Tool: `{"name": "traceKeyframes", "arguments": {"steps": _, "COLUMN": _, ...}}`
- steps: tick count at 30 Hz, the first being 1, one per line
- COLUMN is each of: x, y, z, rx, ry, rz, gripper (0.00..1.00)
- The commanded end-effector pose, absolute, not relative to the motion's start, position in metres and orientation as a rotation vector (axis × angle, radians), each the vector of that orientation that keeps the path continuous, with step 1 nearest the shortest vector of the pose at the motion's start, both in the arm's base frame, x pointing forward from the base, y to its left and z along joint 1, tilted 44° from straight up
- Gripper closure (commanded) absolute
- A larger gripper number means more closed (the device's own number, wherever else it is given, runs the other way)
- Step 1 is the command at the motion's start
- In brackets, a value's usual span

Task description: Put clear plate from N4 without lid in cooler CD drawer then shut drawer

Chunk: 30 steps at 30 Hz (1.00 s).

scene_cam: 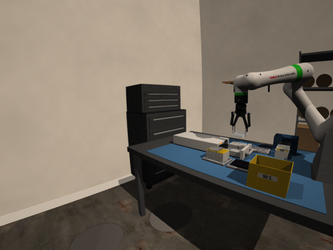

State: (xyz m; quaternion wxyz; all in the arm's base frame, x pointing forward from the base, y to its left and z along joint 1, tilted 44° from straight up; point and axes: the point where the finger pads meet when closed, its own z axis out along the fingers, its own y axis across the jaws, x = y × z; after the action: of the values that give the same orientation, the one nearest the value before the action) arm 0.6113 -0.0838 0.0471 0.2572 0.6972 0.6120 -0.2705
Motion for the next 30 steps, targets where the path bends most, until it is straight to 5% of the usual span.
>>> {"name": "traceKeyframes", "arguments": {"steps": 1, "x": 0.618, "y": -0.078, "z": 0.041, "rx": 1.891, "ry": 1.66, "rz": -0.734, "gripper": 1.0}}
{"name": "traceKeyframes", "arguments": {"steps": 30, "x": 0.623, "y": -0.083, "z": 0.027, "rx": 1.891, "ry": 1.66, "rz": -0.734, "gripper": 1.0}}
